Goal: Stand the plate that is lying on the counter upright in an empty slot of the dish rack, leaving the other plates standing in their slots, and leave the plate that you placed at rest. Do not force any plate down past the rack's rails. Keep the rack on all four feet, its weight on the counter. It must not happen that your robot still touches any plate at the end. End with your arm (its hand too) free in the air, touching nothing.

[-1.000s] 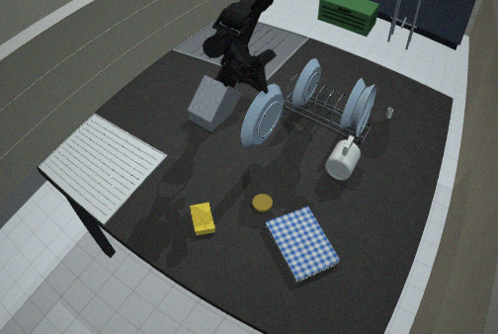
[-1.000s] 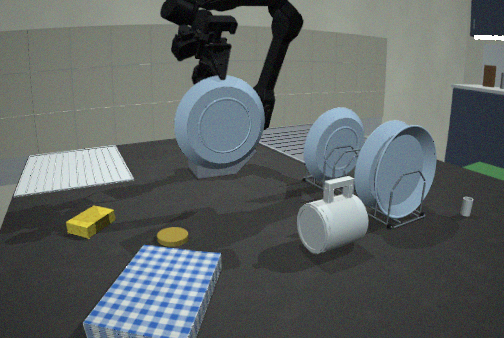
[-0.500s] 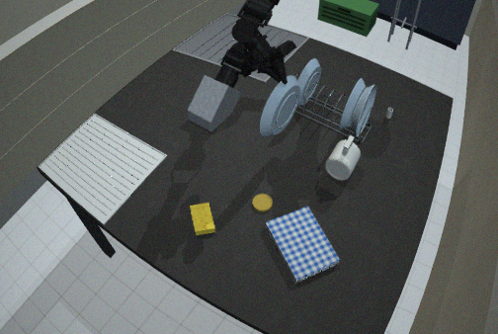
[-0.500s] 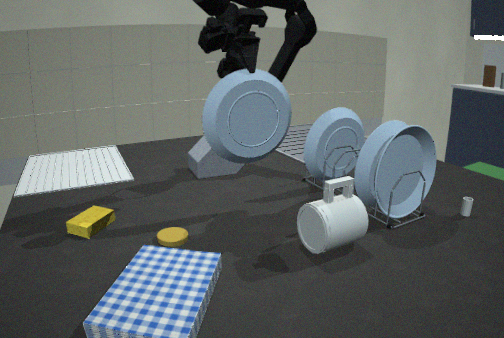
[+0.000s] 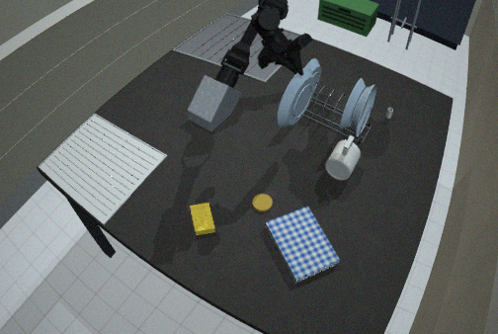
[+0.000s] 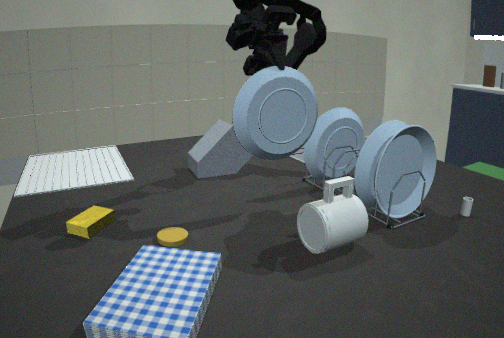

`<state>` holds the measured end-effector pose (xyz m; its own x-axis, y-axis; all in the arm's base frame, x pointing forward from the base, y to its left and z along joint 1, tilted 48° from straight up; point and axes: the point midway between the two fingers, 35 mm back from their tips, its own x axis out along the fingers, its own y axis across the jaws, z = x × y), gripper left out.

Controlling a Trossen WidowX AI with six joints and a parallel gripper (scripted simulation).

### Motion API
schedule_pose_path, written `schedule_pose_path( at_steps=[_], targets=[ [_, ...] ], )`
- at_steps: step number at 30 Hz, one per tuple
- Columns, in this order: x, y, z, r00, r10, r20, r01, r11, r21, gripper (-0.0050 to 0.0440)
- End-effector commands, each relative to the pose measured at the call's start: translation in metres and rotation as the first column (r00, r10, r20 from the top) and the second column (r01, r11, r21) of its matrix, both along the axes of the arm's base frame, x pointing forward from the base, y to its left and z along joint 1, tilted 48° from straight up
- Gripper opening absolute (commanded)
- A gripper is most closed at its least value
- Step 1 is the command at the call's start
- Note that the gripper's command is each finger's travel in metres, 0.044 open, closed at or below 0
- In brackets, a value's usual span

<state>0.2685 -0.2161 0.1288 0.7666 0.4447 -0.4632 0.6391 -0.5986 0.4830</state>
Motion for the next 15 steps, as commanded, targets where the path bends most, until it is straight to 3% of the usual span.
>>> schedule_pose_path(
  at_steps=[1, 7, 15],
  targets=[
    [0.005, 0.008, 0.017, 1.0, -0.012, 0.018, 0.012, 1.0, -0.006, 0.0],
    [0.009, 0.018, 0.028, 1.0, -0.01, 0.023, 0.01, 1.0, -0.002, 0.0],
    [0.009, 0.017, 0.021, 1.0, 0.002, 0.01, -0.002, 1.0, 0.003, 0.0]
  ],
)
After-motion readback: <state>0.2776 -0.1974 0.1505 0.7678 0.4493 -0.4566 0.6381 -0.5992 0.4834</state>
